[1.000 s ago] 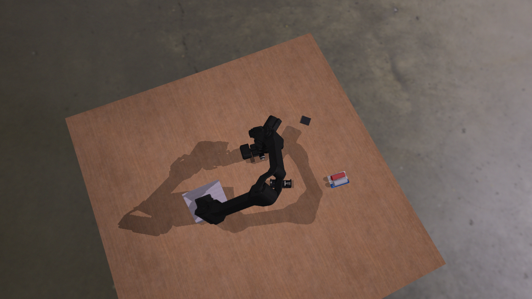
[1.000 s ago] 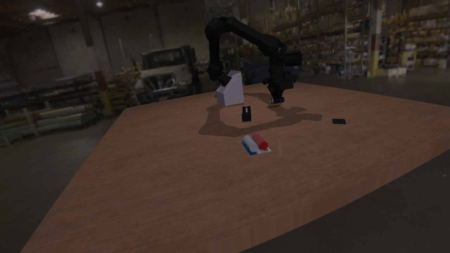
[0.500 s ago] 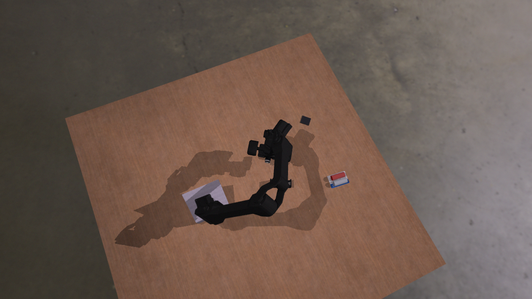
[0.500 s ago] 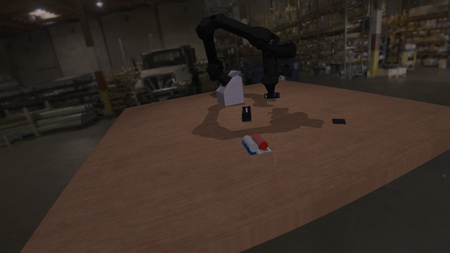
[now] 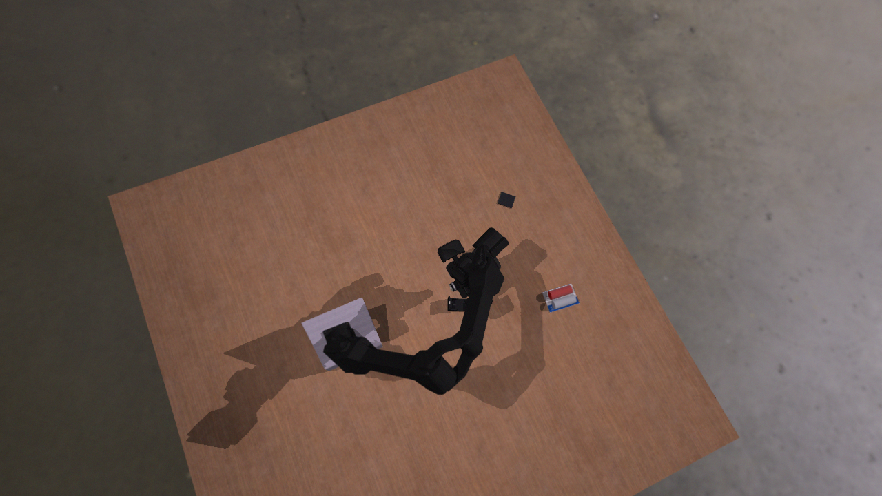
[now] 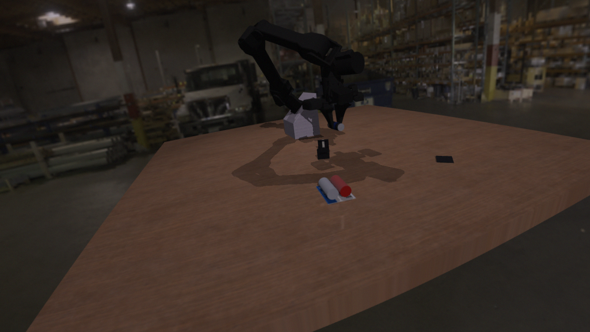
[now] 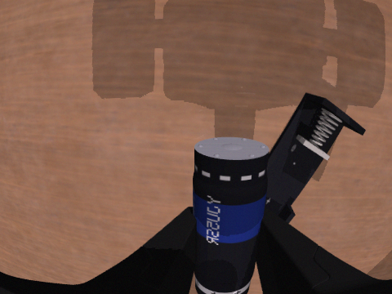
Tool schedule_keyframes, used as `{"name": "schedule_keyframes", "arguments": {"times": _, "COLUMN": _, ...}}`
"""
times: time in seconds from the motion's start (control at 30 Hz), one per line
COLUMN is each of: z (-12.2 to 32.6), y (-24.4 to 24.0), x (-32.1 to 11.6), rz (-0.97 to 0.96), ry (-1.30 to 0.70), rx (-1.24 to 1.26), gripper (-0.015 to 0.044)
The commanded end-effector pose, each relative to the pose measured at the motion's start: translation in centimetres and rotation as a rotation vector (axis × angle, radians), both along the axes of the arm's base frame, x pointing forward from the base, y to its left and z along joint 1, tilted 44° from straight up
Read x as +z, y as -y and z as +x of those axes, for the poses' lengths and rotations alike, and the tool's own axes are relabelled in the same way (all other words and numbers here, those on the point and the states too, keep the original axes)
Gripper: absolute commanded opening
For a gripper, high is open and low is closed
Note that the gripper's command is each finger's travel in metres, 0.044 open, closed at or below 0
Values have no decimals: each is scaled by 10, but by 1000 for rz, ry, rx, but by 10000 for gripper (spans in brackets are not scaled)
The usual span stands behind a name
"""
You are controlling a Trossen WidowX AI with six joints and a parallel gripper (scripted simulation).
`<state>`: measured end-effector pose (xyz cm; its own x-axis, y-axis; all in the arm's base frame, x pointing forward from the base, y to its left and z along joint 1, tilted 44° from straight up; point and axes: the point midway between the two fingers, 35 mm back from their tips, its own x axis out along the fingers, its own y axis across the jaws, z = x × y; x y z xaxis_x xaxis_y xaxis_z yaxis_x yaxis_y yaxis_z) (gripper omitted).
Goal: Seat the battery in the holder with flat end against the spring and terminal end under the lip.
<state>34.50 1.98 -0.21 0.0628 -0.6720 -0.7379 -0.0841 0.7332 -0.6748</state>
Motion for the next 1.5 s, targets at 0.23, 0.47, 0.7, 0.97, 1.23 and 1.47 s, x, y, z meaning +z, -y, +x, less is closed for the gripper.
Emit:
{"name": "schedule_keyframes", "arguments": {"times": 0.23, "z": -5, "y": 33, "x": 36, "rz": 27, "ry": 344, "rx": -377, "gripper": 83}}
{"name": "schedule_keyframes", "arguments": {"times": 0.47, "z": -6, "y": 39, "x": 28, "rz": 39, "ry": 297, "rx": -414, "gripper": 83}}
{"name": "schedule_keyframes", "arguments": {"times": 0.7, "z": -8, "y": 55, "x": 8, "rz": 66, "ry": 171, "rx": -516, "gripper": 83}}
{"name": "schedule_keyframes", "arguments": {"times": 0.97, "z": -9, "y": 59, "x": 3, "rz": 70, "ry": 138, "rx": -545, "gripper": 83}}
{"name": "schedule_keyframes", "arguments": {"times": 1.23, "z": -6, "y": 62, "x": 2, "rz": 78, "ry": 100, "rx": -577, "gripper": 83}}
{"name": "schedule_keyframes", "arguments": {"times": 1.47, "z": -4, "y": 65, "x": 0, "rz": 84, "ry": 66, "rx": -607, "gripper": 83}}
